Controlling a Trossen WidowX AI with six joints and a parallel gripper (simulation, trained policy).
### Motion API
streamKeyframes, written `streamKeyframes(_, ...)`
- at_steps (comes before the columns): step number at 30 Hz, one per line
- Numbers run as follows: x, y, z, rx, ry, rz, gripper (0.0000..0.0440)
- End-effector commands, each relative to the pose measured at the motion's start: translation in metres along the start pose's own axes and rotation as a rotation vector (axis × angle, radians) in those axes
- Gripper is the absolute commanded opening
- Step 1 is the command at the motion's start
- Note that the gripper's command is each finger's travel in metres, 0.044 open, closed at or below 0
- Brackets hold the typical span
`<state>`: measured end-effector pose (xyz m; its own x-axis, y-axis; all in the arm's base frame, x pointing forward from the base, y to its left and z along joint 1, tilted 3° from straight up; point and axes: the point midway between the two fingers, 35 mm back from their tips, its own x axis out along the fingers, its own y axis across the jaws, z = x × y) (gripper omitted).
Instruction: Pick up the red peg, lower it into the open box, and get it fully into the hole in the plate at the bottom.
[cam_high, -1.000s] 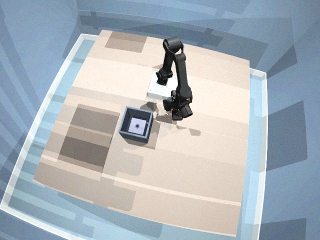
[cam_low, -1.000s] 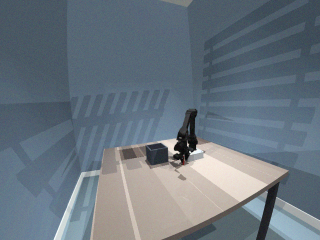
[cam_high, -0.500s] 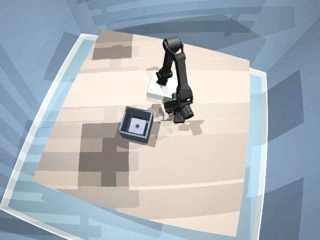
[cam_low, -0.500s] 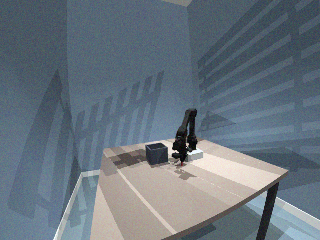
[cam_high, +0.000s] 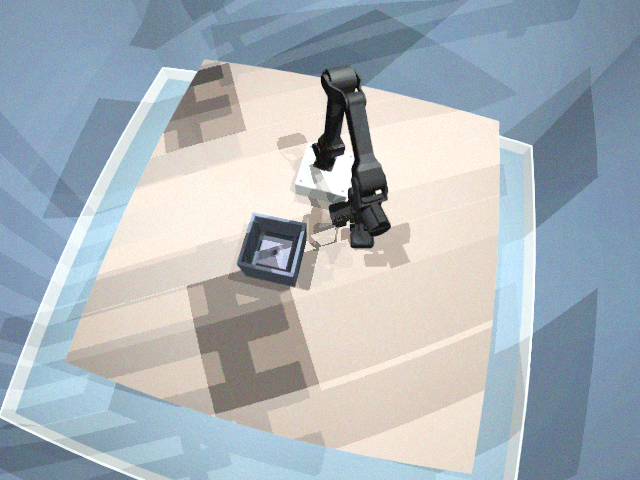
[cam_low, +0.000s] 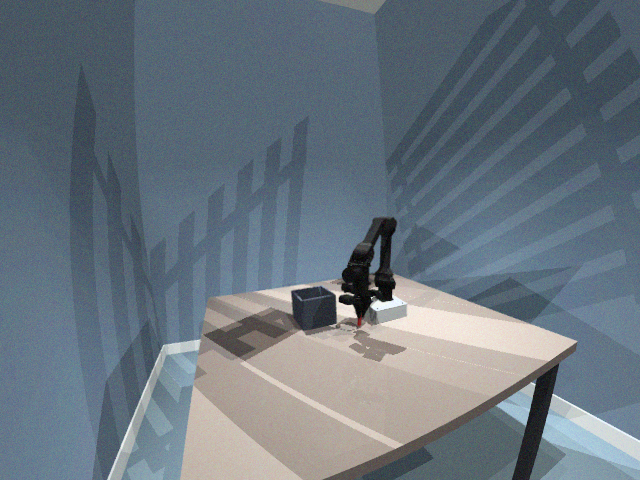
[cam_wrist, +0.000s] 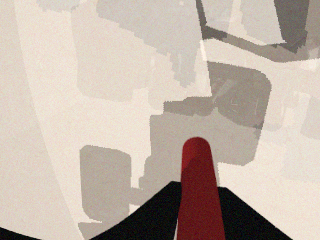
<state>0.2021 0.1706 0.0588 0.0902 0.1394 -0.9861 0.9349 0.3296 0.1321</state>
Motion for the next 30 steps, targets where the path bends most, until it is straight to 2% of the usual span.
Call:
streamKeyframes(1,-0.015,0.011,0.0,-0.002,0.015,0.041,0.0)
streamKeyframes(19,-0.086,0.048,0.04,-0.005,-0.046,0.178,0.0)
streamKeyframes(30,-0.111,0.057,0.084,0.042,-0.123,0.196,0.0)
